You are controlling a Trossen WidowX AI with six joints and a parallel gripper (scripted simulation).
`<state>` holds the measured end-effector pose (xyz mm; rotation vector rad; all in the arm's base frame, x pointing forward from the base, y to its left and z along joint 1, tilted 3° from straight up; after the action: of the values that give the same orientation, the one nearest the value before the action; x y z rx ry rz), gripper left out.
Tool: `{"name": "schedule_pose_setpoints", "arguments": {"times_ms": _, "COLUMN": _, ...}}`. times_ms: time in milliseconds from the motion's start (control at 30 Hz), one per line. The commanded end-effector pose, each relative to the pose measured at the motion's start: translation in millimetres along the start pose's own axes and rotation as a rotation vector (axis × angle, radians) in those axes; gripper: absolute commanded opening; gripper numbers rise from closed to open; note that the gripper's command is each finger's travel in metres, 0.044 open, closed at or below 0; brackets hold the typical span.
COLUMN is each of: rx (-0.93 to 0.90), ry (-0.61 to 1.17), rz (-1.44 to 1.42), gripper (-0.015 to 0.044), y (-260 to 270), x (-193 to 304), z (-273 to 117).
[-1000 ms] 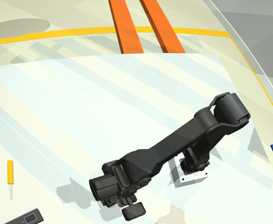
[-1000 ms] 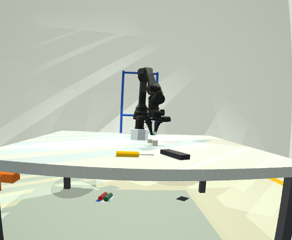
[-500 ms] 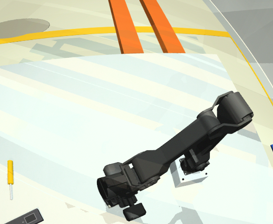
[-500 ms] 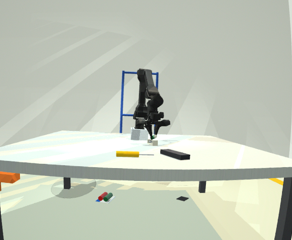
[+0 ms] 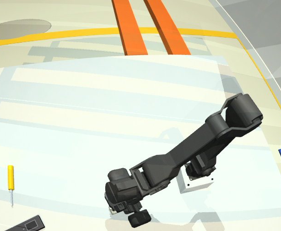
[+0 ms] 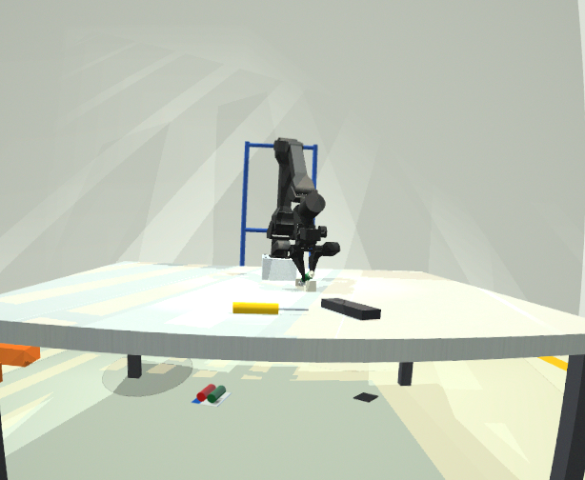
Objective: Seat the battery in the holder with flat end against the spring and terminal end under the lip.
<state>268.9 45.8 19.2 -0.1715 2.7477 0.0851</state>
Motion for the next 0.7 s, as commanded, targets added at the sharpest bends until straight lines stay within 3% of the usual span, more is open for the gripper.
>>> {"name": "schedule_pose_setpoints", "arguments": {"times_ms": 0, "rx": 0.001, "ry": -0.030, "rz": 0.005, "gripper": 0.0058, "y": -0.3, "x": 1.4, "z": 0.4}}
{"name": "schedule_pose_setpoints", "arguments": {"times_ms": 667, "rx": -0.003, "ry": -0.153, "rz": 0.005, "gripper": 0.0058, "y": -0.5, "x": 10.8, "z": 5.8}}
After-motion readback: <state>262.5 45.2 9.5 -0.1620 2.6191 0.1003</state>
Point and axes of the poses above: the point midway between the two fingers, 35 mm back from their tips, its own z axis out along the fingers, its own y axis across the jaws, x = y × z, the point moved 1 cm from there along -z, back along the fingers, and after that the axes turned 2 degrees about z, right-handed, at the moved point
